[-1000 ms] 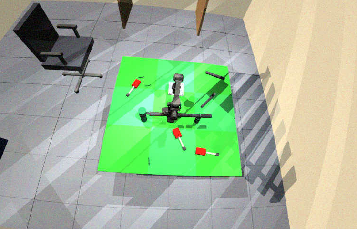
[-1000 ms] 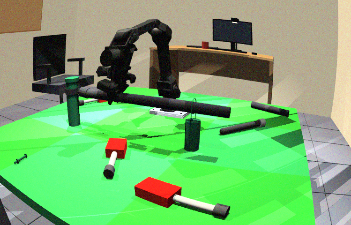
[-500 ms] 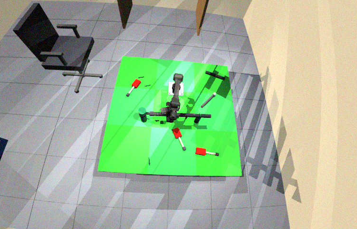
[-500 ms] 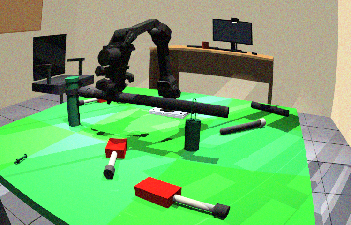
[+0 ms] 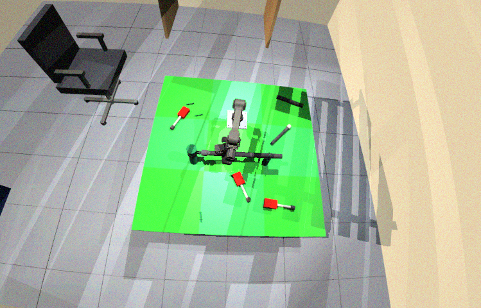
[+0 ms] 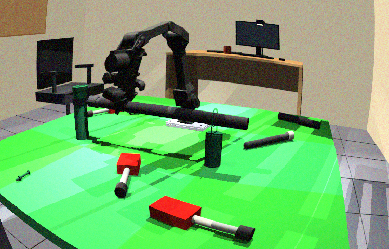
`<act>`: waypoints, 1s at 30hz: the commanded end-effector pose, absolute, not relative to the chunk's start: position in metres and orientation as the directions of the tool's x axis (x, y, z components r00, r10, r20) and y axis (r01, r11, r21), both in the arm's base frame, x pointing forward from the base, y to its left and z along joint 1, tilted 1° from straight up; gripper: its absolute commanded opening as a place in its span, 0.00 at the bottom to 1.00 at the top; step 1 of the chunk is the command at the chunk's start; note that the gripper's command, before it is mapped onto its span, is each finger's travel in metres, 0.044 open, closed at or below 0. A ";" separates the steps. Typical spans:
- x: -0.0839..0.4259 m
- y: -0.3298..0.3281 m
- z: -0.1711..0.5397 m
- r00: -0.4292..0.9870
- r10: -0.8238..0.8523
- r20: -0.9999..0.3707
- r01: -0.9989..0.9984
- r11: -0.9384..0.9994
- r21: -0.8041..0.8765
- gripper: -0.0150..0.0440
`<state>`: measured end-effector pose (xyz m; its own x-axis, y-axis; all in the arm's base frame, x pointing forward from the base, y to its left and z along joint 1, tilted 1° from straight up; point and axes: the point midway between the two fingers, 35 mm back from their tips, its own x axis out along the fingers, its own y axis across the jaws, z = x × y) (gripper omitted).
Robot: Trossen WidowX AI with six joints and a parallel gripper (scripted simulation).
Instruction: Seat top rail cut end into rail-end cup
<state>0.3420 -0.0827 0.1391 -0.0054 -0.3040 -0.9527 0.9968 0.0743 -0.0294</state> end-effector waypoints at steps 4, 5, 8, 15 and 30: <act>0.342 -0.082 0.139 -0.005 -0.304 -0.953 0.997 0.074 -0.029 0.25; 0.342 -0.082 0.139 -0.005 -0.304 -0.953 0.997 0.074 -0.029 0.25; 0.342 -0.082 0.139 -0.005 -0.304 -0.953 0.997 0.074 -0.029 0.34; 0.342 -0.082 0.139 -0.005 -0.304 -0.953 0.997 0.074 -0.029 0.65; 0.340 -0.041 0.177 -0.006 -0.301 -0.954 0.997 0.074 -0.030 1.00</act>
<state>0.3409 -0.0506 0.1685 -0.0057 -0.3025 -0.9531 0.9964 0.0794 -0.0312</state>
